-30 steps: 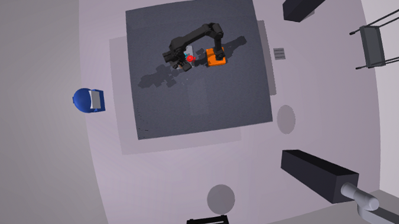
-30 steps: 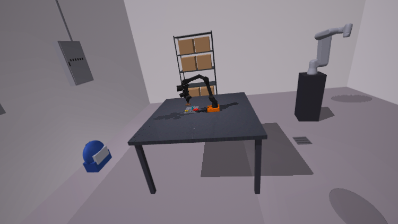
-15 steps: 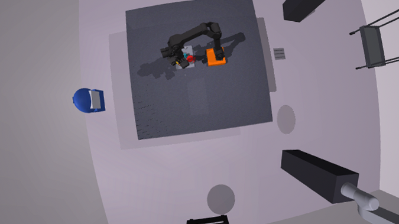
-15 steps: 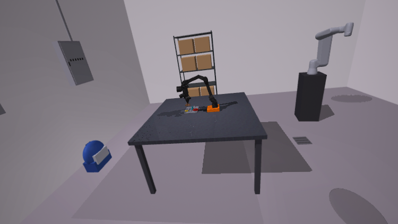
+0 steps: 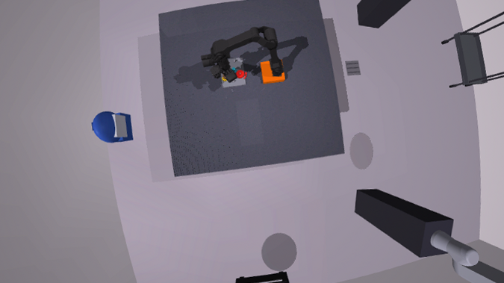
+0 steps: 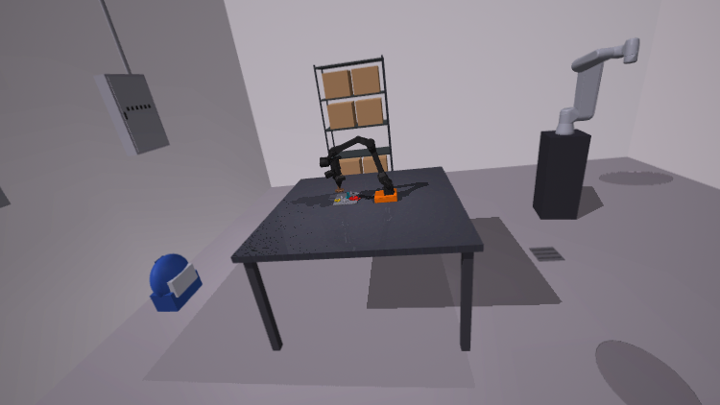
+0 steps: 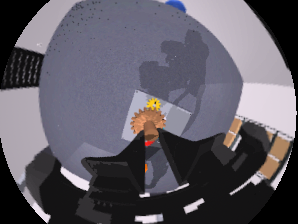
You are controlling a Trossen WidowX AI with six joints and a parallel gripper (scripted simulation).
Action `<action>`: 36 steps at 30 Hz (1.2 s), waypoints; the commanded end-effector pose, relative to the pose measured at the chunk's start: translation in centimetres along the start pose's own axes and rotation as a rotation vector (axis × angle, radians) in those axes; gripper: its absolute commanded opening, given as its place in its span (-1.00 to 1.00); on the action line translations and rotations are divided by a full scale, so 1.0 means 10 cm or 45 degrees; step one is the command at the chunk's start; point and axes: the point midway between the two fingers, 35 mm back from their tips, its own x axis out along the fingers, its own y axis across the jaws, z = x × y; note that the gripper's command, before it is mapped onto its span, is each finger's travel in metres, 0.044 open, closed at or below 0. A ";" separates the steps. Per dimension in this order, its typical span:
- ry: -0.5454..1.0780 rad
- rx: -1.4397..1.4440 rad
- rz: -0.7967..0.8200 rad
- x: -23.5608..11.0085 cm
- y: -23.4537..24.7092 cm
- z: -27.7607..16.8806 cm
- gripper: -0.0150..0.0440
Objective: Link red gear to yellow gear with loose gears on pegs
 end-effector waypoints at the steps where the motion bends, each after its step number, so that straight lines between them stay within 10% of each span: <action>1: 0.005 -0.009 0.006 0.08 -0.11 -0.03 -0.49; 36: 0.008 0.134 -0.012 0.25 -0.55 -0.21 -0.49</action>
